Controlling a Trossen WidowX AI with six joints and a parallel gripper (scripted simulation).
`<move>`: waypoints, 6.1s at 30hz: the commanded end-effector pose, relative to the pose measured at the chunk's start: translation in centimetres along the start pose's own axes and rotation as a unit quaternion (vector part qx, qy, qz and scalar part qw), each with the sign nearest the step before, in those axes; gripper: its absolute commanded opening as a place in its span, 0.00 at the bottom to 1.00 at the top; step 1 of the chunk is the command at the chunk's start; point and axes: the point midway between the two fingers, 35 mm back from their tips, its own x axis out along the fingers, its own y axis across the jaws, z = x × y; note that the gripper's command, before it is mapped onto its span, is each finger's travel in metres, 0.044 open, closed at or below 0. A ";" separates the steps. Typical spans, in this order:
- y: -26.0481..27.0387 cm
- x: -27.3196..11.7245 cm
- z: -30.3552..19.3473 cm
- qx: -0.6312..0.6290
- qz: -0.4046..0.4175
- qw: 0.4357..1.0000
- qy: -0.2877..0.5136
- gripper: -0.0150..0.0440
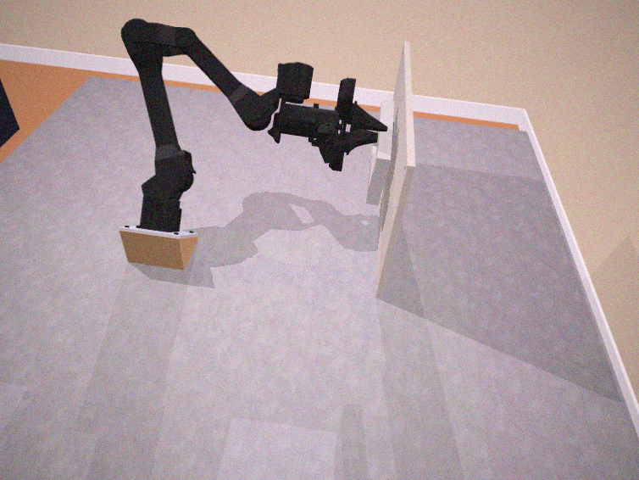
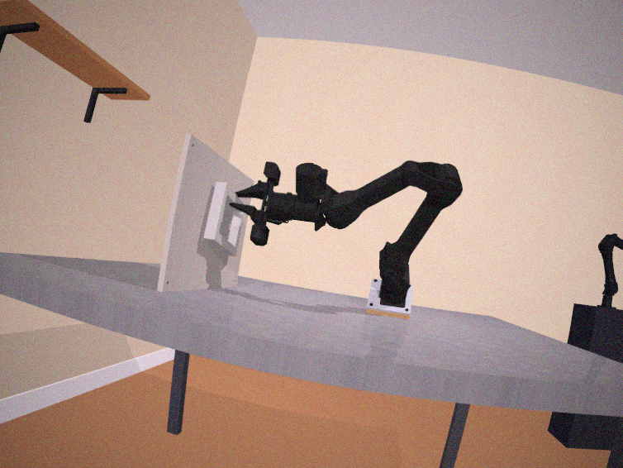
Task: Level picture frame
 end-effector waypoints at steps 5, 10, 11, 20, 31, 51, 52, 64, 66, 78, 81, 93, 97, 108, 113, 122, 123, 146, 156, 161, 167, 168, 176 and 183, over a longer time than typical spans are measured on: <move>0.5 0.0 -0.3 -0.001 0.010 1.000 0.002 0.25; 0.5 0.0 -0.3 -0.001 0.010 1.000 0.002 0.25; 0.5 0.0 -0.3 -0.001 0.010 1.000 0.002 0.25; 0.5 0.0 -0.4 -0.001 0.010 1.000 0.002 0.25; 0.6 0.0 -0.8 -0.001 0.010 1.000 0.002 0.25; 0.4 0.0 -0.9 -0.001 0.010 1.000 0.002 0.25; 0.4 0.0 -0.9 -0.001 0.010 1.000 0.002 0.25; 0.3 0.0 -0.9 -0.001 0.010 1.000 0.002 0.25; 0.2 0.0 -0.9 -0.001 0.010 1.000 0.002 0.25; -0.2 0.0 -0.9 -0.001 0.010 1.000 0.002 0.25; -0.3 0.0 -0.9 0.000 0.007 1.000 0.002 0.25; -0.5 0.1 -0.9 -0.002 0.002 1.000 0.003 0.25; -0.5 0.1 -0.9 -0.007 0.002 1.000 0.003 0.25; -0.5 0.1 -1.0 -0.044 0.002 0.999 0.002 0.25; -0.6 0.1 -1.0 -0.057 0.002 0.998 0.002 0.25; -0.6 0.0 -1.0 -0.081 0.002 0.997 0.001 0.25; -0.6 0.0 -1.0 -0.086 0.002 0.996 0.001 0.25; -0.5 -3.9 -1.6 -0.053 0.004 0.999 0.001 0.69; -1.0 -9.9 -0.9 0.000 0.008 1.000 0.000 0.69; 0.4 -10.8 -1.6 0.008 0.008 1.000 0.004 0.69; 2.2 -15.6 -1.5 0.049 0.007 0.999 0.000 0.69; 2.4 -16.5 -1.4 0.056 0.007 0.998 0.000 0.69; 2.7 -18.1 -1.1 0.067 0.009 0.998 0.000 0.69; 2.7 -18.7 -1.0 0.074 0.006 0.997 -0.002 0.69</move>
